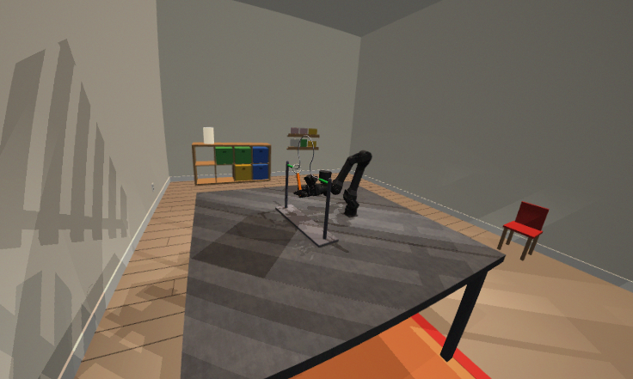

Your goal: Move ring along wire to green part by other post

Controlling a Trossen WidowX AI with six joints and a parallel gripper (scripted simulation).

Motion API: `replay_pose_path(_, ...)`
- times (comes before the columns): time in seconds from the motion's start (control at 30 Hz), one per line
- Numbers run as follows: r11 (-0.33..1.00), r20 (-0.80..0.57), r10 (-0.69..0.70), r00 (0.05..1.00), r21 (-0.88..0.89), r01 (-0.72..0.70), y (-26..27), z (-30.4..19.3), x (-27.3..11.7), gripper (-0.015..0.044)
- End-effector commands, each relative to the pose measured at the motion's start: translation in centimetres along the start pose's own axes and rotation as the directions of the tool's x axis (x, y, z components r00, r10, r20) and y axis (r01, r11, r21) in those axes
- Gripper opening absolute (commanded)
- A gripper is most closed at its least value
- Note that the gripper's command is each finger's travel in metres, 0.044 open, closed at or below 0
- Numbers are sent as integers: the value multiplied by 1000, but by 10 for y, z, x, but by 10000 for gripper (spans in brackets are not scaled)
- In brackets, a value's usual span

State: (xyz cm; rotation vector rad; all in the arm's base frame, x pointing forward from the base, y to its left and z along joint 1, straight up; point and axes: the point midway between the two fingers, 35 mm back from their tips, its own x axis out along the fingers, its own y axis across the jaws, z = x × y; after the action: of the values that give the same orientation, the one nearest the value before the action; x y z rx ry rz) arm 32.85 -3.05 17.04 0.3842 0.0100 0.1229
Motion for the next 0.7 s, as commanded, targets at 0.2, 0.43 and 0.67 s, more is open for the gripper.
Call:
replay_pose_path(0.2,987,-51,9,999,159,0,26,3,-8,-150)
replay_pose_path(0.43,966,-119,32,992,260,0,42,7,-16,-150)
replay_pose_path(0.67,929,-191,74,979,370,2,60,15,-27,-150)
